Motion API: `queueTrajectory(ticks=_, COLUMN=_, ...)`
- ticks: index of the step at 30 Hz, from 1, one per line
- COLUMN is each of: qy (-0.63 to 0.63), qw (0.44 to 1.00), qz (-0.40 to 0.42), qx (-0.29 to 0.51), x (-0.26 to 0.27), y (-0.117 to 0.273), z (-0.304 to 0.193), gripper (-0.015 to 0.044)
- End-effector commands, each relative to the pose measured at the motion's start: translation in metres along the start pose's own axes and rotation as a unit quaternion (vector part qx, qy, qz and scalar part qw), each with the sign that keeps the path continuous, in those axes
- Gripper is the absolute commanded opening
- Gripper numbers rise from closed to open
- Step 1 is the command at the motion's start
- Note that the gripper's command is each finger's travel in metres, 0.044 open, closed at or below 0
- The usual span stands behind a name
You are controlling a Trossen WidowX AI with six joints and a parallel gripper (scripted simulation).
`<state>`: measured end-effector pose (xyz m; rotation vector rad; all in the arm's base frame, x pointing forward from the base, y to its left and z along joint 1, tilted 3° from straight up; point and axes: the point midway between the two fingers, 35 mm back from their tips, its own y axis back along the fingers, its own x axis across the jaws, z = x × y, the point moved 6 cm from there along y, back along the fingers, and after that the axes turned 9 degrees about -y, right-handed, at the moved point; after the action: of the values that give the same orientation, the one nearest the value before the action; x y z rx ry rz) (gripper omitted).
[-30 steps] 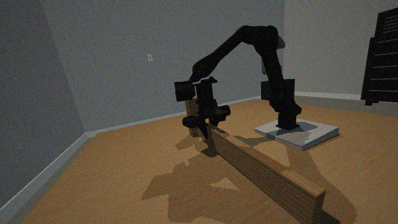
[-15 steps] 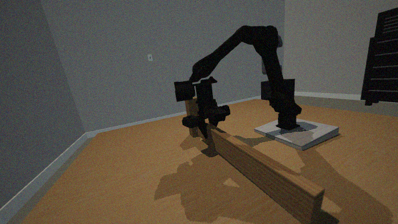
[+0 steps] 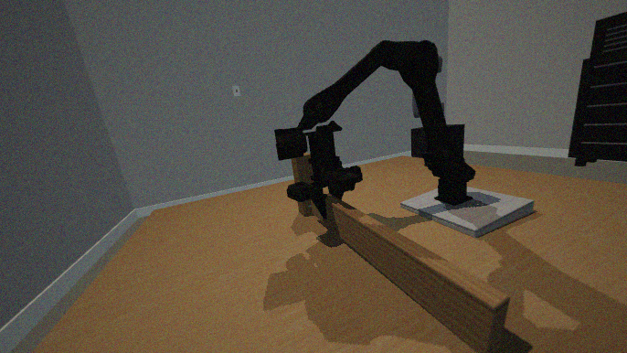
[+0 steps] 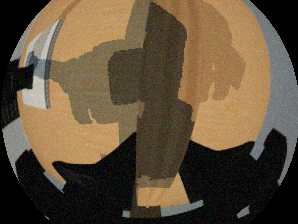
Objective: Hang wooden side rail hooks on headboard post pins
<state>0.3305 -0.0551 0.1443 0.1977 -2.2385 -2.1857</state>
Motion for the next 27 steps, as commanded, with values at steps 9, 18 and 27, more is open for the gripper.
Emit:
queueTrajectory(ticks=9, qy=0.005, qw=1.0, qz=-0.004, qx=0.0, x=-0.0011, y=0.0034, z=-0.0015, gripper=0.0)
queueTrajectory(ticks=18, qy=0.005, qw=1.0, qz=-0.003, qx=0.0, x=-0.0002, y=0.0024, z=-0.0025, gripper=0.0)
queueTrajectory(ticks=27, qy=0.005, qw=1.0, qz=-0.003, qx=0.0, x=-0.0002, y=0.0016, z=-0.0035, gripper=0.0)
